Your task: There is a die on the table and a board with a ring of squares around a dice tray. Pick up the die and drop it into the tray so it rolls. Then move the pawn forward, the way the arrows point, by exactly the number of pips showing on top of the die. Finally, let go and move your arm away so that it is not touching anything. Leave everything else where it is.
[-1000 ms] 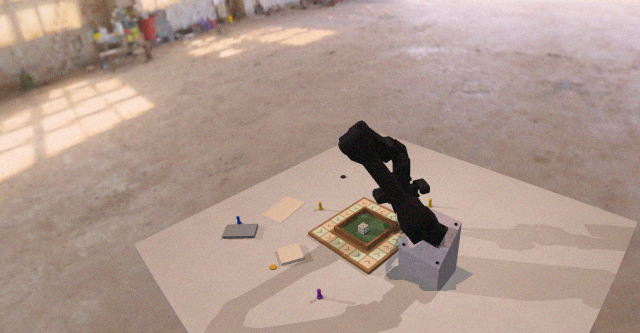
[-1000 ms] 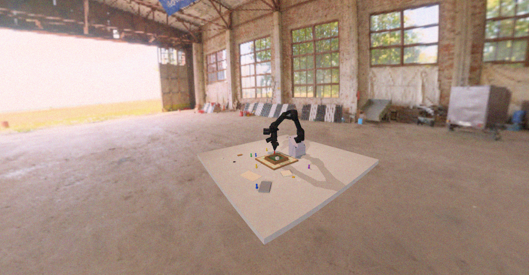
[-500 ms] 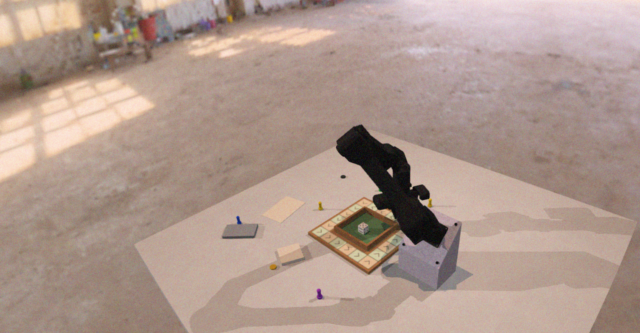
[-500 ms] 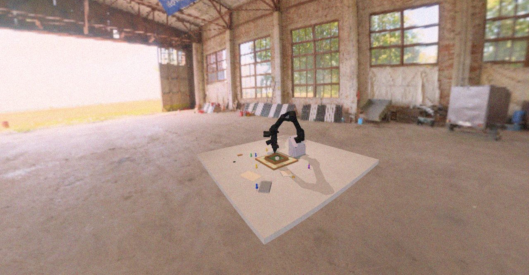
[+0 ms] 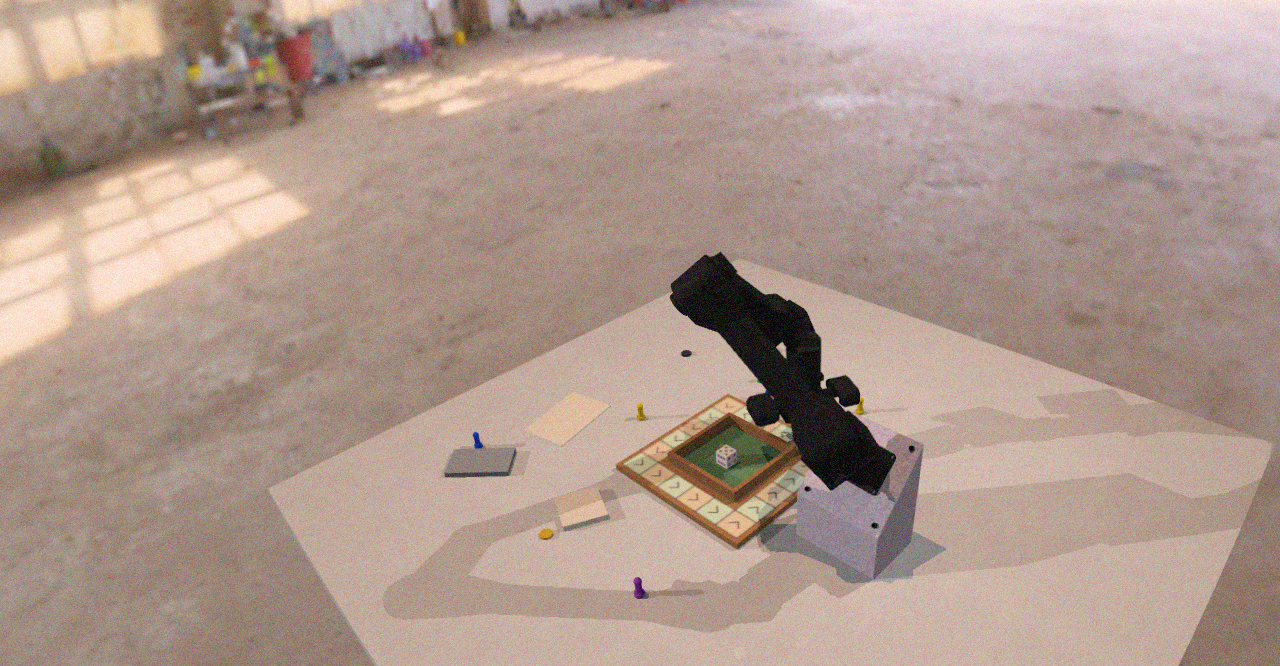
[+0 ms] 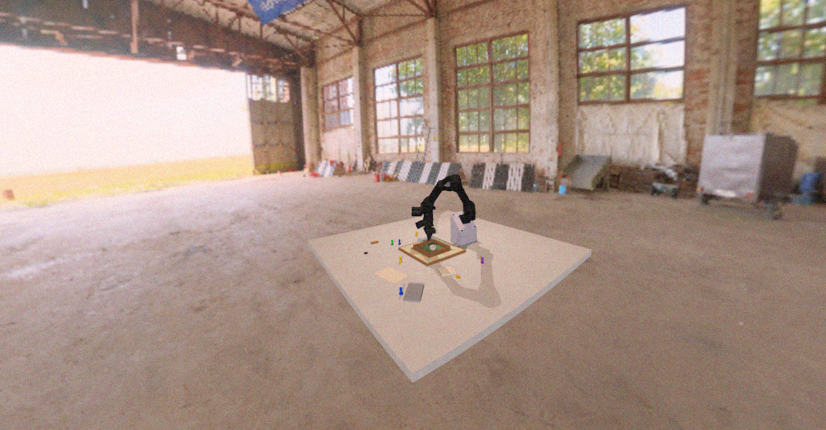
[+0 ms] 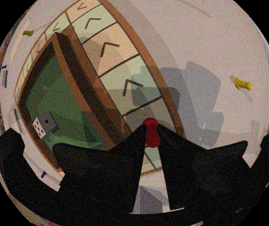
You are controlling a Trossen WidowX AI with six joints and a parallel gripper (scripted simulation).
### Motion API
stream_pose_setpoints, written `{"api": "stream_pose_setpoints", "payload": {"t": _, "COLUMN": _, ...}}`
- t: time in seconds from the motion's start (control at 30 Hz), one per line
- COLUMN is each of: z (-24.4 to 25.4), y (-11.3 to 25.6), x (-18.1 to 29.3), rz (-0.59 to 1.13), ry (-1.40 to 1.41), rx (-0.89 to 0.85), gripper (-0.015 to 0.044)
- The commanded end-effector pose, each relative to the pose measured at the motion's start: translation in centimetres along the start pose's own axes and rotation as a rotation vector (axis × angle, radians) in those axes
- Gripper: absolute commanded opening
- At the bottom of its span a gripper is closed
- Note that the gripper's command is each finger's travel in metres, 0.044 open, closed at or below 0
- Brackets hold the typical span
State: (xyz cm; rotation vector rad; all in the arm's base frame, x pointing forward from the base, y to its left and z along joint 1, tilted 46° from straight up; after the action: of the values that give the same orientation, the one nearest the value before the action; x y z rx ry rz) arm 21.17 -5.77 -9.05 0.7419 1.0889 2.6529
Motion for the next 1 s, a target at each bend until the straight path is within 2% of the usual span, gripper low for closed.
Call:
{"api": "stream_pose_setpoints", "payload": {"t": 0.0, "z": 0.0, "y": -0.1, "x": 0.0, "rz": -0.001, "ry": -0.004, "rx": -0.004, "gripper": 0.0009}}
{"api": "stream_pose_setpoints", "payload": {"t": 0.2, "z": 0.0, "y": 0.9, "x": -0.2, "rz": -0.003, "ry": -0.004, "rx": -0.001, "gripper": 0.0}}
{"api": "stream_pose_setpoints", "payload": {"t": 0.73, "z": -0.3, "y": 12.3, "x": 0.3, "rz": -0.004, "ry": -0.005, "rx": 0.003, "gripper": 0.0}}
{"api": "stream_pose_setpoints", "payload": {"t": 0.97, "z": -0.2, "y": 12.7, "x": 0.3, "rz": -0.004, "ry": -0.005, "rx": 0.004, "gripper": 0.0}}
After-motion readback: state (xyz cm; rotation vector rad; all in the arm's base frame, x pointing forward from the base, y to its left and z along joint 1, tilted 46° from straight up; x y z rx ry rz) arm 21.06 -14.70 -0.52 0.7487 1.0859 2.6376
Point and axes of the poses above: the point midway between the two fingers, 35 mm back from their tips, its own y axis back along the fingers, its own z axis across the jaws, x = y × z, the point moved 7 cm from there along y, back along the fingers, and after that the axes turned 4 degrees about -y, right-handed, at the moved point
